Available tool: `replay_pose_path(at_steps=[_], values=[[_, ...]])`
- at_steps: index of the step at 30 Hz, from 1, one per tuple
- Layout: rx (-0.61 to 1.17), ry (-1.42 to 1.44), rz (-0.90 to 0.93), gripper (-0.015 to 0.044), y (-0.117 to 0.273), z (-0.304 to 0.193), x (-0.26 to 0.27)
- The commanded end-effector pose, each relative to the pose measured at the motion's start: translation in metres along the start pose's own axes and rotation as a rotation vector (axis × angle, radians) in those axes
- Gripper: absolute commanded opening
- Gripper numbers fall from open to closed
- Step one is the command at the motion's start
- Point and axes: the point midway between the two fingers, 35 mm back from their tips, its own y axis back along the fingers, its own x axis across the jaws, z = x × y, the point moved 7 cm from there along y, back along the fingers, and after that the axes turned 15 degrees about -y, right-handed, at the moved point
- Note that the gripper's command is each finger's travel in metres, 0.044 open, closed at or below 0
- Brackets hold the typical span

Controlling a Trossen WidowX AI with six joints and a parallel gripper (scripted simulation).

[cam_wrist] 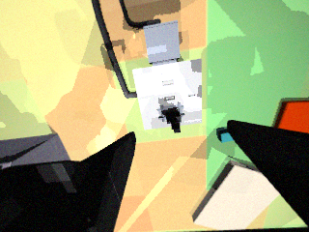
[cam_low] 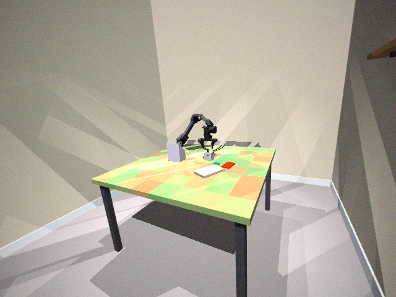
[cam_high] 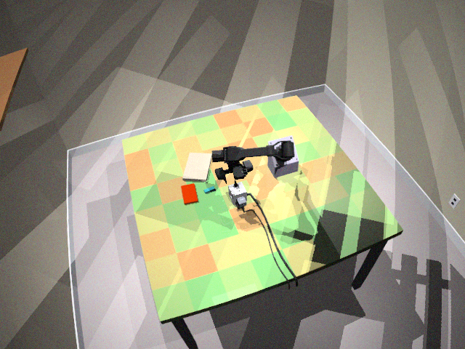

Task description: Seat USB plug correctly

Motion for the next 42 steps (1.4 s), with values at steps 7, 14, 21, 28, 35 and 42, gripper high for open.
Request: replay_pose_path(at_steps=[7,14,21,28,35,42], values=[[-0.004,-0.009,0.005,0.044,-0.0072,-0.0011,0.0016],[0.0,0.0,0.002,0.0256,-0.0052,0.0,0.0004],[0.0,0.0,0.002,0.0072,-0.0052,0.0,0.0004],[0.0,0.0,0.002,0.0,-0.0052,0.0,0.0004],[0.0,0.0,0.002,0.0,-0.0052,0.0,0.0004],[0.0,-0.002,0.003,0.0,-0.0054,-0.0002,0.0006]])
